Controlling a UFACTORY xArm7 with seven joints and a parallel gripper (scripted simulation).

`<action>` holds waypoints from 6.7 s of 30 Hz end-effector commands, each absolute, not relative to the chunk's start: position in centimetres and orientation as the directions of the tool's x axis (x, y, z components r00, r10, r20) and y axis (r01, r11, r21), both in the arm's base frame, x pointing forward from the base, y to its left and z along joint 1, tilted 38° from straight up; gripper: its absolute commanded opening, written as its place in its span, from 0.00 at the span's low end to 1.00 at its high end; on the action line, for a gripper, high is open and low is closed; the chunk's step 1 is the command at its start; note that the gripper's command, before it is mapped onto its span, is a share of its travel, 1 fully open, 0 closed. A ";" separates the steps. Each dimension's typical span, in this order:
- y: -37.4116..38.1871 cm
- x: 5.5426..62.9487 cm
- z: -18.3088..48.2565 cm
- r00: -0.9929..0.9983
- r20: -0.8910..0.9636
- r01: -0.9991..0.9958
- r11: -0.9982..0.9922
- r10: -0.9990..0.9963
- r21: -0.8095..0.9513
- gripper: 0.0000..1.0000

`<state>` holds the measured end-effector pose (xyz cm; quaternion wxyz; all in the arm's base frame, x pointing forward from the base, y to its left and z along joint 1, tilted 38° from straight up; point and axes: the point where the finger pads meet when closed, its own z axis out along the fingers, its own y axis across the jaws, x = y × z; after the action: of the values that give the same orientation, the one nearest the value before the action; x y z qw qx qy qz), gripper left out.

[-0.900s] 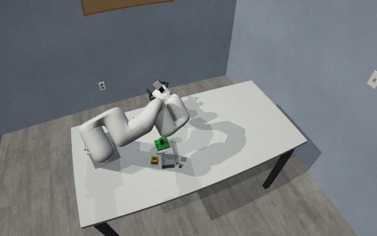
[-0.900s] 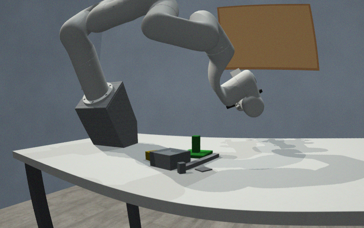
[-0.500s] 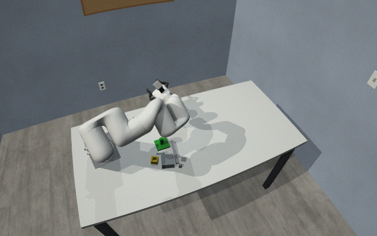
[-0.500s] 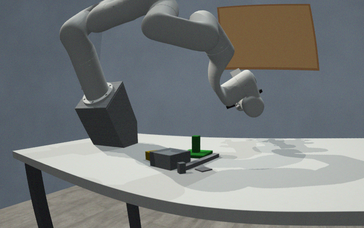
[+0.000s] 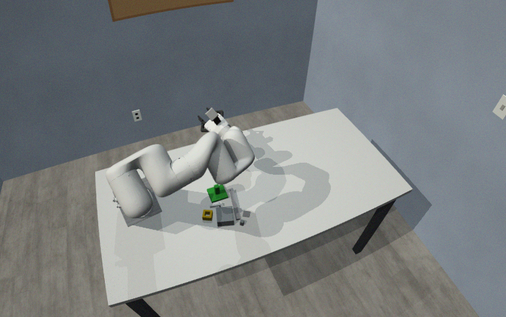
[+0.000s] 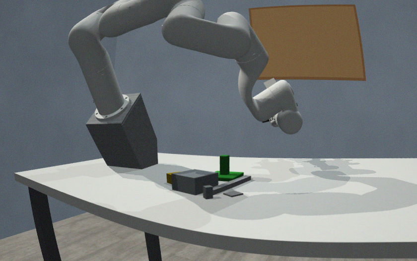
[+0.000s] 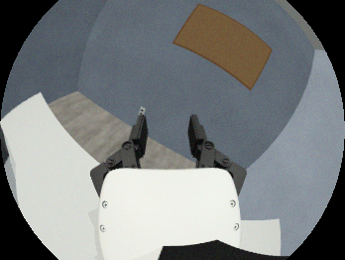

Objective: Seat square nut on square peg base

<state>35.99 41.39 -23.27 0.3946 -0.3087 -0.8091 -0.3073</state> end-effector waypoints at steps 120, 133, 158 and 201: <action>-2.0 33.0 -2.4 0.904 0.427 -0.221 -0.824 0.027 0.521 0.60; -2.8 29.3 -2.4 0.920 0.378 -0.303 -0.807 -0.108 0.507 0.60; -3.0 27.7 -2.5 0.920 0.355 -0.338 -0.797 -0.167 0.501 0.60; -5.1 29.0 -5.3 0.916 0.366 -0.344 -0.795 -0.166 0.500 0.60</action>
<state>28.70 -4.72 -4.68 -0.2906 -0.9348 0.1370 -0.1517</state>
